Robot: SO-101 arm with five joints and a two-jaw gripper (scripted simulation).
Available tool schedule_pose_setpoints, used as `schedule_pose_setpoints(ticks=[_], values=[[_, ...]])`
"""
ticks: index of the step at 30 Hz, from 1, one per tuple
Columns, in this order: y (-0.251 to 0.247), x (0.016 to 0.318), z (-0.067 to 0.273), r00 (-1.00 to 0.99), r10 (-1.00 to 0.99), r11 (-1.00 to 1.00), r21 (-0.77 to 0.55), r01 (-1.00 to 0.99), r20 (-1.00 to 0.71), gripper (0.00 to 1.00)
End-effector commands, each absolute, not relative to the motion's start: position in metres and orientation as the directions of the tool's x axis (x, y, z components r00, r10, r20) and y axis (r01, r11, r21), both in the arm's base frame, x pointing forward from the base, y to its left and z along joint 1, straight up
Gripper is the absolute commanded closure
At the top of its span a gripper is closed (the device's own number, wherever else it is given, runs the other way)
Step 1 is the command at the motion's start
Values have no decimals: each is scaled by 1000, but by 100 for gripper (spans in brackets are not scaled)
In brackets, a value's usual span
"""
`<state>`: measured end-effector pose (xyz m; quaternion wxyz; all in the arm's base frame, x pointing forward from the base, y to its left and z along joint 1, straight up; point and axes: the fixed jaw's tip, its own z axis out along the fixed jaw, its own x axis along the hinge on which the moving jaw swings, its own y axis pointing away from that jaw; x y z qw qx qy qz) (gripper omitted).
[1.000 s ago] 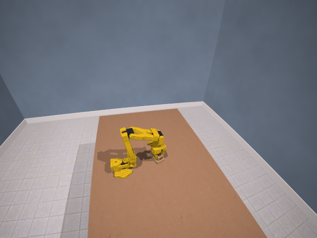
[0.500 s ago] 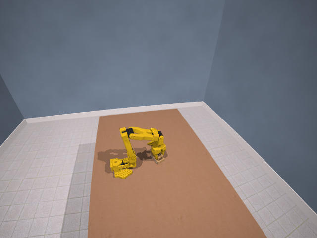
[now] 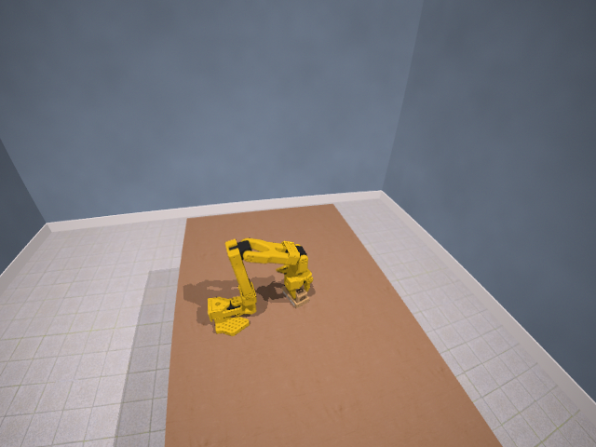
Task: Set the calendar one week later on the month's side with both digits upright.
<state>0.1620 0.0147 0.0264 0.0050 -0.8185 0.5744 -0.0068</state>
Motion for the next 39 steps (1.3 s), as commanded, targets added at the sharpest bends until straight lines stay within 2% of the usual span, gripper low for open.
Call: schedule_pose_setpoints(ticks=[1,13,25,39], values=[[14,164,27,341,-940,-341,-31,-940,8,73],[14,164,27,341,-940,-341,-31,-940,8,65],[14,164,30,341,-940,-341,-31,-940,8,64],[14,166,65,341,-940,-341,-31,-940,8,64]])
